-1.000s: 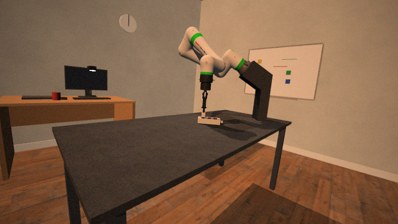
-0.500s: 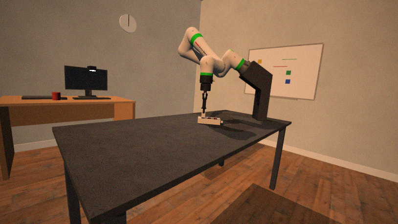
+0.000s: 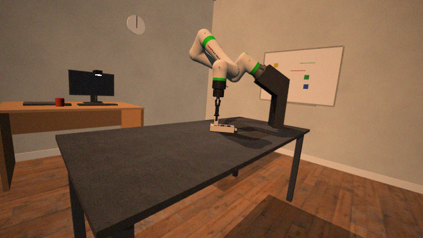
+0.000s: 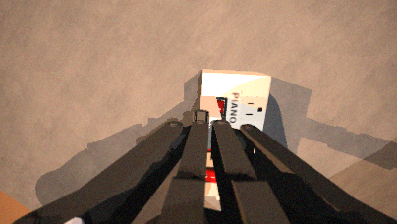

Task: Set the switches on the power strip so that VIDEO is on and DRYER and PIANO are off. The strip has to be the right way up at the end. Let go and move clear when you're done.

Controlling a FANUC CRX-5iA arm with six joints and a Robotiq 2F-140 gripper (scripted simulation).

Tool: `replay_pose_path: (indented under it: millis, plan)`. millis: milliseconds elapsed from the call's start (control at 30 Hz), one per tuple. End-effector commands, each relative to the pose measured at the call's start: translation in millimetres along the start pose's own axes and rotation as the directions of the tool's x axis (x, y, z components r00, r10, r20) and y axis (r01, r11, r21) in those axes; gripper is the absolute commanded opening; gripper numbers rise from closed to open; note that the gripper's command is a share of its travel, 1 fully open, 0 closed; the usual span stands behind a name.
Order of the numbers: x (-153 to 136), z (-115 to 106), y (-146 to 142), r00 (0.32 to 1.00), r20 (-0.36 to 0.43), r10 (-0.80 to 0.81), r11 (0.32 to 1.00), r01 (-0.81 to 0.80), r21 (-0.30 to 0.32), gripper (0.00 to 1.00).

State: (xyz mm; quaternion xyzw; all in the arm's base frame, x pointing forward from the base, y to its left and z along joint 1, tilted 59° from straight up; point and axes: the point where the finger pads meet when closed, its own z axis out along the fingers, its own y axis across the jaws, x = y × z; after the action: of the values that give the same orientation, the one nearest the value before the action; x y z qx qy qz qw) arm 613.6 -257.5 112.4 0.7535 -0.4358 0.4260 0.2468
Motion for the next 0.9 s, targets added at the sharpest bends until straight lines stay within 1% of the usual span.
replay_pose_path:
  millis: [0,500,633,867]
  plan:
    - [-0.1,0.3,0.3,1.000,0.000,0.000,1.000,0.000,-0.001,0.00]
    - [-0.1,-1.2,0.3,1.000,0.000,0.000,1.000,0.000,-0.001,0.00]
    - [-0.1,-8.3,0.3,1.000,0.000,0.000,1.000,0.000,-0.001,0.00]
    - [-0.1,-28.6,0.3,1.000,0.000,0.000,1.000,0.000,-0.001,0.00]
